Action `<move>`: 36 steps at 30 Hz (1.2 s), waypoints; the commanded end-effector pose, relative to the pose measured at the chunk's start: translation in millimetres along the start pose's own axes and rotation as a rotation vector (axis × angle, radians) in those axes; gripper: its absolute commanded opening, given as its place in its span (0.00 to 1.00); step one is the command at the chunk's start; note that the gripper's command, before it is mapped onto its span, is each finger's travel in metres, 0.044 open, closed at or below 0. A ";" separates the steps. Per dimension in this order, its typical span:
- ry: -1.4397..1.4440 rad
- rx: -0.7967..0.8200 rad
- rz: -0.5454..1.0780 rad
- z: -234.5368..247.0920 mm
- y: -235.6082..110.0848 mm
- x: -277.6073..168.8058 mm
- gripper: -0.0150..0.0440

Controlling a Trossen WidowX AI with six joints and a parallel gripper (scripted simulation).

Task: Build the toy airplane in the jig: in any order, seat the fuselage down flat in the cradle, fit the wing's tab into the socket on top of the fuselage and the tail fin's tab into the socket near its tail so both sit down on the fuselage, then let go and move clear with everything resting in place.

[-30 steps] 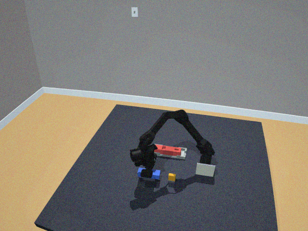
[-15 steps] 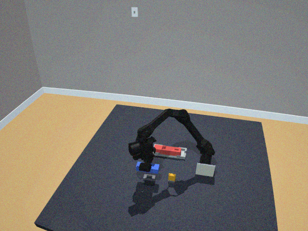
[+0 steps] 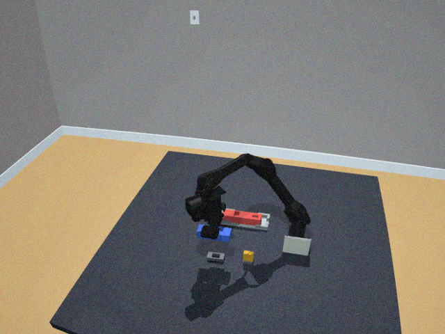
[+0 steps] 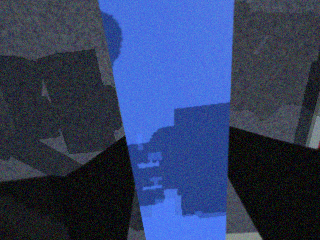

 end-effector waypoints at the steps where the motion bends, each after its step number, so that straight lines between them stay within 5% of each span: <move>1: 0.001 -0.002 0.004 0.1 -12.5 -2.2 0.25; 36: -0.496 0.042 0.014 -97.6 -3.6 -9.1 0.25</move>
Point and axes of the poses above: the point midway between the two fingers, 35 mm back from their tips, its own y axis out along the fingers, its own z axis across the jaws, x = y × z, the point moved 10 cm from there along -y, back along the fingers, and after that the axes turned 5 degrees about -y, right-handed, at the moved point
